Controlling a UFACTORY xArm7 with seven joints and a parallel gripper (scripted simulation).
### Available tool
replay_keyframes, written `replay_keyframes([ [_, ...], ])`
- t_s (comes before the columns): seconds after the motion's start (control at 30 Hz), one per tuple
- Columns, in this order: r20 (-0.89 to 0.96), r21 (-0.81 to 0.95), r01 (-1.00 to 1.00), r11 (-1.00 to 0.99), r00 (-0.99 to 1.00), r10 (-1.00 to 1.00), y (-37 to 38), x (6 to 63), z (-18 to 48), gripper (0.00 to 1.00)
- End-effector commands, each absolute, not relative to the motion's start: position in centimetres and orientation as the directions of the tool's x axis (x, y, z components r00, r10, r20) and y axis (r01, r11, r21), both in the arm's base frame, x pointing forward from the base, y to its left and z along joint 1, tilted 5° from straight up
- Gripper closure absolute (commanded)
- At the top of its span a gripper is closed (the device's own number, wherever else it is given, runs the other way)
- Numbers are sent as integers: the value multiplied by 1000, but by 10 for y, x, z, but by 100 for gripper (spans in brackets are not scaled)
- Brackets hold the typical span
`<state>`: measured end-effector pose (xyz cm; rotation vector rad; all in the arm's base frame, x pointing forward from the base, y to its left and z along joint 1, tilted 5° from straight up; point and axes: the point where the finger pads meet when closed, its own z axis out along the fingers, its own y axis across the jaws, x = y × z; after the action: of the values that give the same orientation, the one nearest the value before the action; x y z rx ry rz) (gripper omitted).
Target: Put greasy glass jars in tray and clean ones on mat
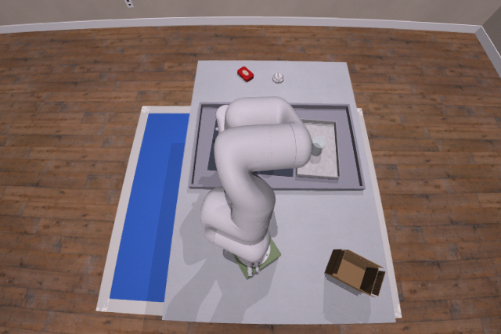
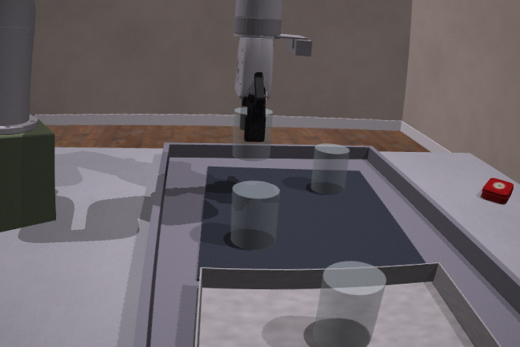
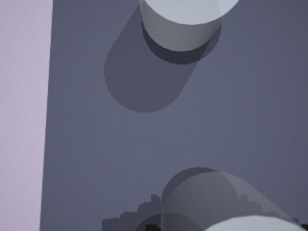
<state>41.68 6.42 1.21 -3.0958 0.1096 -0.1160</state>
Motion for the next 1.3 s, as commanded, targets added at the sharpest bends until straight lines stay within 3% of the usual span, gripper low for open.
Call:
replay_keyframes([
  [0.0,75,-48,-68,-997,995,-72,64,417,22,100],
  [1.27,75,-48,-68,-997,995,-72,29,422,82,100],
])
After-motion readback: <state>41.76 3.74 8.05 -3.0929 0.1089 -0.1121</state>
